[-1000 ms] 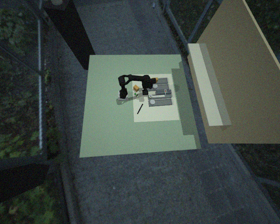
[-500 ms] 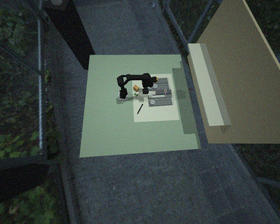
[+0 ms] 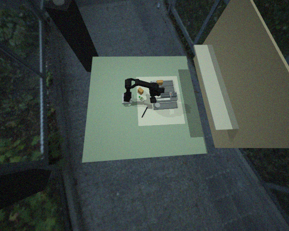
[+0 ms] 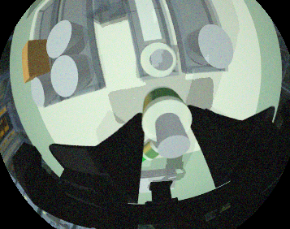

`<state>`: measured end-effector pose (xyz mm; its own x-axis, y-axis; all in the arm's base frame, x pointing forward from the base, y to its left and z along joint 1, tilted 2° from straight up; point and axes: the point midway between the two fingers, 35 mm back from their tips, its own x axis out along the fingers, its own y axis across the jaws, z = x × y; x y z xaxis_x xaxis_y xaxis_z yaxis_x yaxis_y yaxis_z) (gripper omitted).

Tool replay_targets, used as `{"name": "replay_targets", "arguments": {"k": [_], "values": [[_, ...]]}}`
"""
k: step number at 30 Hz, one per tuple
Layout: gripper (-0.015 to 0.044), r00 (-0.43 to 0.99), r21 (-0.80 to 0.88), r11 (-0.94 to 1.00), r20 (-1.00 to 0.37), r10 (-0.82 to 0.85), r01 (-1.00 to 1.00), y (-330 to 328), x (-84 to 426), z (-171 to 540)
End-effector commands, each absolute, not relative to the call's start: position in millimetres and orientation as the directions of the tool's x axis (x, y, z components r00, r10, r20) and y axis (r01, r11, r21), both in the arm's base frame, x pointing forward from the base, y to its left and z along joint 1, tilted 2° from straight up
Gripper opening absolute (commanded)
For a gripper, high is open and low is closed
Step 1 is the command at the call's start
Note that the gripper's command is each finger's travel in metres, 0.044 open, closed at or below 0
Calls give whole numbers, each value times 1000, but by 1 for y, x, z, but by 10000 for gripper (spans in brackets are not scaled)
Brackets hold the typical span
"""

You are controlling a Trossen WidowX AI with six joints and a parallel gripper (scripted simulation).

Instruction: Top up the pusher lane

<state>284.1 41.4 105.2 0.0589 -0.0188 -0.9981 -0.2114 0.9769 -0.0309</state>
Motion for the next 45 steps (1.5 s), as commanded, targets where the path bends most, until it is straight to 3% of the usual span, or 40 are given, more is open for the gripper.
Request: {"name": "replay_targets", "arguments": {"k": [1, 45], "values": [[0, 59, -31, 974, -998, -18, -223, 36, 287, 100], [0, 60, -31, 974, -998, -18, -223, 39, 302, 77]]}}
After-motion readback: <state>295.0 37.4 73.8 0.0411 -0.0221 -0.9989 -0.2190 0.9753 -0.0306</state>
